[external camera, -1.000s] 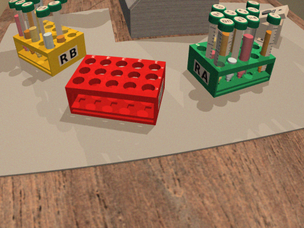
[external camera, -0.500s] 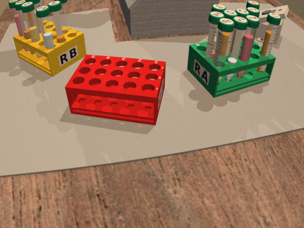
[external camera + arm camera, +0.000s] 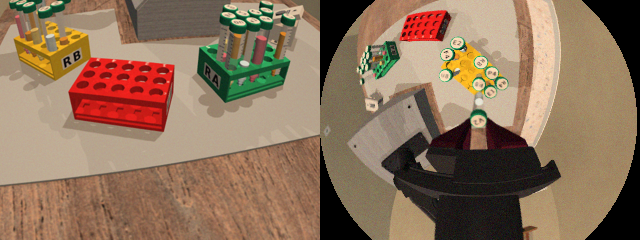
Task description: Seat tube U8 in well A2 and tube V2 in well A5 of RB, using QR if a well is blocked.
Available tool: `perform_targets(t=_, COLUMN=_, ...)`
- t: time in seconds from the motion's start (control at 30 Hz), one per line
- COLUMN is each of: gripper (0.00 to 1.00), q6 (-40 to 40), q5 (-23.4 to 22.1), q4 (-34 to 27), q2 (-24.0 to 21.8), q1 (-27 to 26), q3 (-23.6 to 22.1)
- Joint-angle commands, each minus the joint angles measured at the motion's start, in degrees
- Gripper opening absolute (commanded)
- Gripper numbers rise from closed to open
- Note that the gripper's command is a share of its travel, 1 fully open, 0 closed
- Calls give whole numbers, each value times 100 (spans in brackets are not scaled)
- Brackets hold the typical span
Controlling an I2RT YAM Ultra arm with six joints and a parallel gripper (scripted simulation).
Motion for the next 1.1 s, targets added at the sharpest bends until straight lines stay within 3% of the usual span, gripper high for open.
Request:
perform_targets(t=0.0, gripper=0, q6=-128, q5=-81, q4=126, q2=-136, q1=-21, q3=-134)
perform_targets(t=1.07, gripper=0, q6=-512, q5=-152, q4=528, q2=-207, q1=-332, q3=-330)
